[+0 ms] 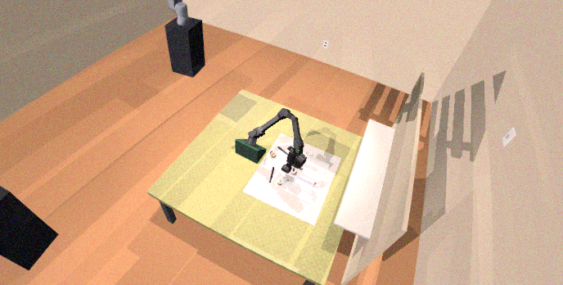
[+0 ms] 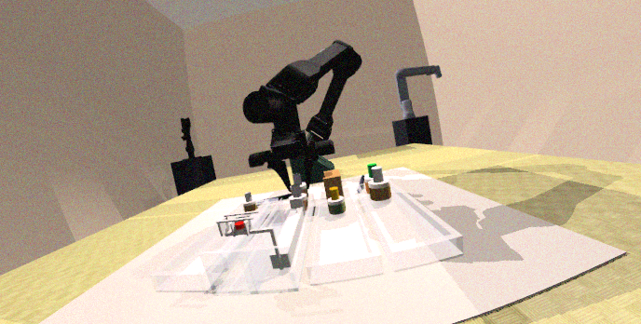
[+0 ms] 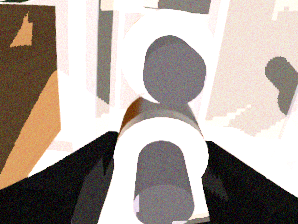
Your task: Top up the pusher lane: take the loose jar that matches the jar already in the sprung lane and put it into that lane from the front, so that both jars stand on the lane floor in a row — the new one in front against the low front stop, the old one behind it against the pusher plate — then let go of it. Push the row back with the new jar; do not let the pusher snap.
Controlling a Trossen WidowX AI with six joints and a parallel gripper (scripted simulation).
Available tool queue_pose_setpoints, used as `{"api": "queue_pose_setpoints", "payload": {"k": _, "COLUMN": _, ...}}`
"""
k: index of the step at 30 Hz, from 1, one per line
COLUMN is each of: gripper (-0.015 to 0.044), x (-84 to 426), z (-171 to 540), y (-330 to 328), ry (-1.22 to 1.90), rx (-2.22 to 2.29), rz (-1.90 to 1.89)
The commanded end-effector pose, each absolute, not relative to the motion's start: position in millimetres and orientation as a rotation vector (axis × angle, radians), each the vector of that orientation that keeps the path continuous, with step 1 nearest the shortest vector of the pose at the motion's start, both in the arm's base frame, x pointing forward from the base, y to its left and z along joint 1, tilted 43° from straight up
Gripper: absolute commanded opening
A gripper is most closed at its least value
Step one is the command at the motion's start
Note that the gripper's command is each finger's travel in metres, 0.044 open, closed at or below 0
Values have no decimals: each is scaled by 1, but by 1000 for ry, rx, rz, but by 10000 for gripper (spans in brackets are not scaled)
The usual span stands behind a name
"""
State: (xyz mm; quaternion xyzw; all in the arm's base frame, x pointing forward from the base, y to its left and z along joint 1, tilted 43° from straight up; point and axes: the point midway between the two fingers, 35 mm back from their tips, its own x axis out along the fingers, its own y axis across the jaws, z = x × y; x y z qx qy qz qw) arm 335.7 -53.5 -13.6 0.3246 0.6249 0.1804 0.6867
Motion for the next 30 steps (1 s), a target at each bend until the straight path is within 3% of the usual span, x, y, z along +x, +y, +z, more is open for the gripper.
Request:
{"api": "queue_pose_setpoints", "payload": {"k": 1, "gripper": 0, "x": 340, "z": -13, "y": -53, "ry": 1379, "rx": 729, "rz": 408}}
{"api": "queue_pose_setpoints", "payload": {"k": 30, "gripper": 0, "x": 340, "z": -20, "y": -46, "ry": 1379, "rx": 729, "rz": 408}}
